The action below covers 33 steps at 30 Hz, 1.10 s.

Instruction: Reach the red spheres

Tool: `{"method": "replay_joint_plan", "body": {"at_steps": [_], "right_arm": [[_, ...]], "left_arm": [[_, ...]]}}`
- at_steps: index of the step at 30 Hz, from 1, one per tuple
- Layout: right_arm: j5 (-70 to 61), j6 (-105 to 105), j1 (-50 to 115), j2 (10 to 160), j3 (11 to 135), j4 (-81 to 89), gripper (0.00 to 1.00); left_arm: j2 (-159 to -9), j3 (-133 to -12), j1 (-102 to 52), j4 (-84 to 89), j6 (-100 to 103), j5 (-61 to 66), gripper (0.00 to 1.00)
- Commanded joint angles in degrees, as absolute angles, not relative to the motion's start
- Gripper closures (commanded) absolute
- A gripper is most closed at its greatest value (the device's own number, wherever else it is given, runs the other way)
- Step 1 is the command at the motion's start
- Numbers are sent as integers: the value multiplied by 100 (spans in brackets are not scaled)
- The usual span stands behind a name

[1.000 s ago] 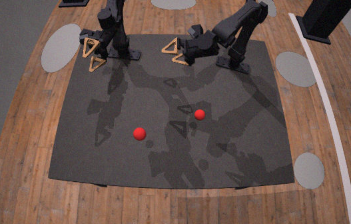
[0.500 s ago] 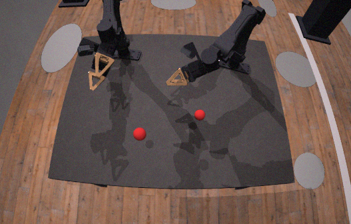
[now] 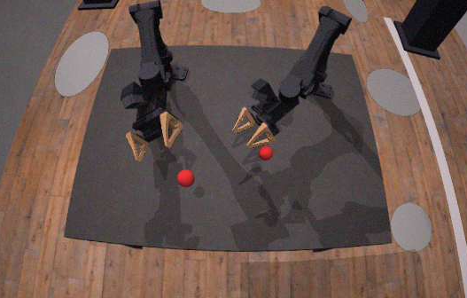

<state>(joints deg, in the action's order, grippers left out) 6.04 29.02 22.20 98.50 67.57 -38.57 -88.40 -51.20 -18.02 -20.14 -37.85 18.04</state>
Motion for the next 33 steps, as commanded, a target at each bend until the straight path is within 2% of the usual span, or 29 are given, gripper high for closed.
{"method": "replay_joint_plan", "body": {"at_steps": [1, 16, 33], "right_arm": [[213, 1858, 2371, 10324, 7175, -4539, 0], [-373, 346, 2524, 11810, 8056, -5515, 0], [-474, 157, 2537, 12036, 8235, -5616, 0]], "left_arm": [[-8925, -4914, -1634, -2965, -2594, 1298, 0], [-9276, -4157, -1656, -4988, -236, -307, 0], [-9392, -4103, -1672, -5296, -9, -550, 0]]}}
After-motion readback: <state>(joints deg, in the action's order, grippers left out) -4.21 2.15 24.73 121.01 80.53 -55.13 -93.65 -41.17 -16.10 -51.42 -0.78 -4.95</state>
